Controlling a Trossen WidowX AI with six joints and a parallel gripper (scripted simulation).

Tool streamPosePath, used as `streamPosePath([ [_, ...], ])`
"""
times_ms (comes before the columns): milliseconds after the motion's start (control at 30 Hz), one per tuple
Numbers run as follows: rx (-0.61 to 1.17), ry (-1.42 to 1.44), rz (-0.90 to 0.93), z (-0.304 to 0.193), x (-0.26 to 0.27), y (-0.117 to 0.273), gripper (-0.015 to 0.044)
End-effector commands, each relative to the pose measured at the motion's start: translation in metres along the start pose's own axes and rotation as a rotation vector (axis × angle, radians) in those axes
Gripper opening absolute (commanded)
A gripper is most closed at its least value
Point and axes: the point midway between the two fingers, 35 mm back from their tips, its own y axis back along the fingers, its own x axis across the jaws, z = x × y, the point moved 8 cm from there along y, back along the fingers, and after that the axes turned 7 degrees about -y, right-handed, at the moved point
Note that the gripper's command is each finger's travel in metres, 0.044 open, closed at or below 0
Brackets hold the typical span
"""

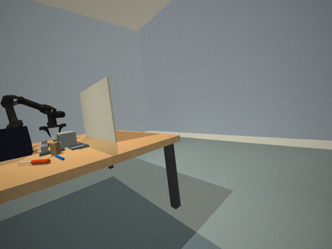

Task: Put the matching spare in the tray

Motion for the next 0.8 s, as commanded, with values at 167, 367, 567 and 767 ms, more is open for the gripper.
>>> streamPosePath([
  [167, 0.011, -0.010, 0.006, -0.002, -0.001, -0.017, 0.0300],
  [367, 0.010, -0.010, 0.006, -0.003, 0.000, -0.027, 0.0300],
  [567, 0.008, -0.010, 0.007, -0.003, 0.001, -0.037, 0.0300],
  [767, 0.006, -0.011, 0.007, -0.003, 0.002, -0.045, 0.0300],
])
